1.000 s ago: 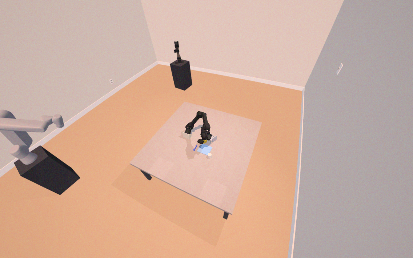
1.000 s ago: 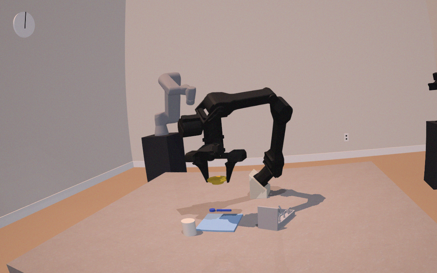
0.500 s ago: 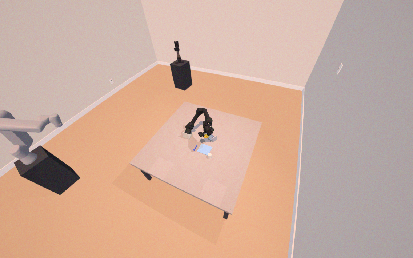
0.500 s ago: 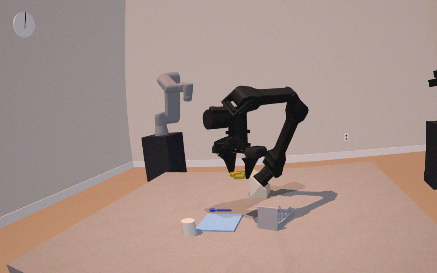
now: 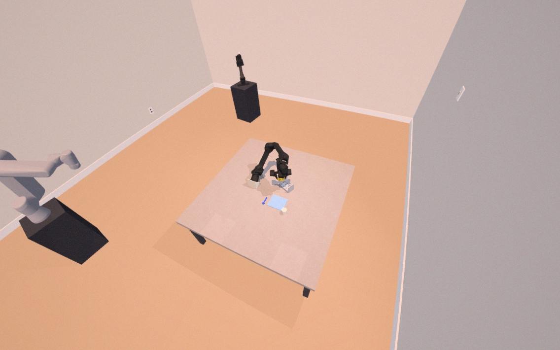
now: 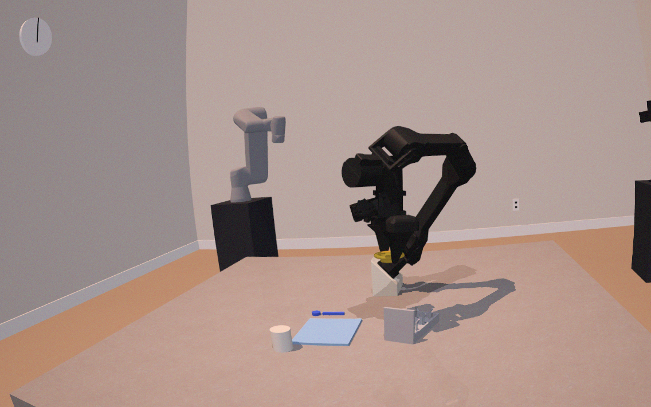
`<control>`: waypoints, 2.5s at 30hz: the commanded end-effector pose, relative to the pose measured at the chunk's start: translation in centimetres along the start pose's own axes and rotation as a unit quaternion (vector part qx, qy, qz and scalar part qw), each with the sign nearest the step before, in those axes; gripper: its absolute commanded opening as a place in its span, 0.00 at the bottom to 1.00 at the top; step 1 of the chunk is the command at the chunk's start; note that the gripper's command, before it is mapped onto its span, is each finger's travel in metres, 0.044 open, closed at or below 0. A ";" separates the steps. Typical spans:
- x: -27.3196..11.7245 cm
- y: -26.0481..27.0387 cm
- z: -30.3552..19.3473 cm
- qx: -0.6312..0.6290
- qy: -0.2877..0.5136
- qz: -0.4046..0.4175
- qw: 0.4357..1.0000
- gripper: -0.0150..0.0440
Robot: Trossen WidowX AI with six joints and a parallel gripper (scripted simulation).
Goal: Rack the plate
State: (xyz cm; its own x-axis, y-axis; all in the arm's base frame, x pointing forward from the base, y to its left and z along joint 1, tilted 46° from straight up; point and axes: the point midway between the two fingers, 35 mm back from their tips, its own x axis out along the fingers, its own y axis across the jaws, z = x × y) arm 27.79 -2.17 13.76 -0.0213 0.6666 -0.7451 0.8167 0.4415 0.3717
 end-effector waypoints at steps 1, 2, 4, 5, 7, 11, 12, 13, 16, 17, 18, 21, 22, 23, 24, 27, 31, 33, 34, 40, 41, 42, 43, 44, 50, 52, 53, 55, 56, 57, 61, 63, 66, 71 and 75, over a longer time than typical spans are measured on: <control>0.0 0.1 -2.4 0.083 -0.001 0.005 0.997 0.25; 0.0 0.1 -2.9 0.100 -0.001 0.005 0.995 0.25; 0.0 0.0 -3.8 0.134 -0.001 0.006 0.991 0.25; 0.1 0.0 -4.2 0.151 -0.001 0.007 0.988 0.25; 0.1 0.0 -5.1 0.185 -0.001 0.008 0.983 0.25; 0.3 -0.2 -6.9 0.252 0.000 0.010 0.968 0.25; 0.4 -0.3 -7.3 0.269 0.001 0.010 0.963 0.25; 0.4 -0.4 -7.7 0.285 0.001 0.010 0.958 0.25; 0.6 -0.6 -9.0 0.334 0.003 0.012 0.942 0.25; 0.6 -0.7 -9.4 0.350 0.003 0.012 0.937 0.25; 0.7 -0.8 -9.8 0.366 0.004 0.013 0.930 0.25; 0.9 -1.2 -10.9 0.411 0.006 0.013 0.912 0.25; 0.9 -1.2 -11.1 0.418 0.006 0.014 0.908 0.25; 1.0 -1.2 -11.2 0.421 0.006 0.014 0.907 0.25; 1.0 -1.2 -11.2 0.421 0.006 0.014 0.907 0.25; 1.0 -1.2 -11.2 0.421 0.006 0.014 0.907 0.25; 1.2 -1.4 -11.2 0.416 0.000 0.009 0.909 0.25; 1.7 -1.7 -11.1 0.404 -0.017 -0.003 0.915 0.25; 2.0 -1.9 -11.0 0.397 -0.027 -0.009 0.917 0.25; 3.6 -3.0 -10.5 0.353 -0.084 -0.044 0.931 0.25; 3.8 -3.2 -10.4 0.345 -0.093 -0.049 0.933 0.25; 4.0 -3.3 -10.3 0.337 -0.103 -0.054 0.934 0.25; 4.3 -3.5 -10.2 0.329 -0.112 -0.058 0.936 0.25; 4.5 -3.6 -10.1 0.321 -0.122 -0.063 0.937 0.25; 5.6 -4.4 -9.5 0.273 -0.179 -0.085 0.942 0.25; 6.0 -4.6 -9.2 0.256 -0.197 -0.091 0.942 0.25; 6.1 -4.7 -9.1 0.248 -0.207 -0.093 0.942 0.25; 6.4 -4.8 -8.9 0.231 -0.225 -0.098 0.941 0.25; 6.6 -4.9 -8.8 0.222 -0.234 -0.099 0.941 0.25; 6.7 -4.9 -8.7 0.214 -0.244 -0.101 0.941 0.25; 7.2 -5.1 -8.2 0.180 -0.280 -0.106 0.937 0.25; 7.4 -5.2 -8.0 0.163 -0.297 -0.107 0.935 0.25; 7.7 -5.2 -7.7 0.138 -0.323 -0.107 0.930 0.25; 8.2 -5.1 -7.3 0.096 -0.365 -0.102 0.921 0.25; 8.5 -4.9 -7.1 0.063 -0.396 -0.095 0.911 0.25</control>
State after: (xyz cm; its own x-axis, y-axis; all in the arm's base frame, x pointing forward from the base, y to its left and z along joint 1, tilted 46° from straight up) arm 19.38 5.58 9.75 0.1465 -0.0306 -0.9887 0.9240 0.3612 0.1257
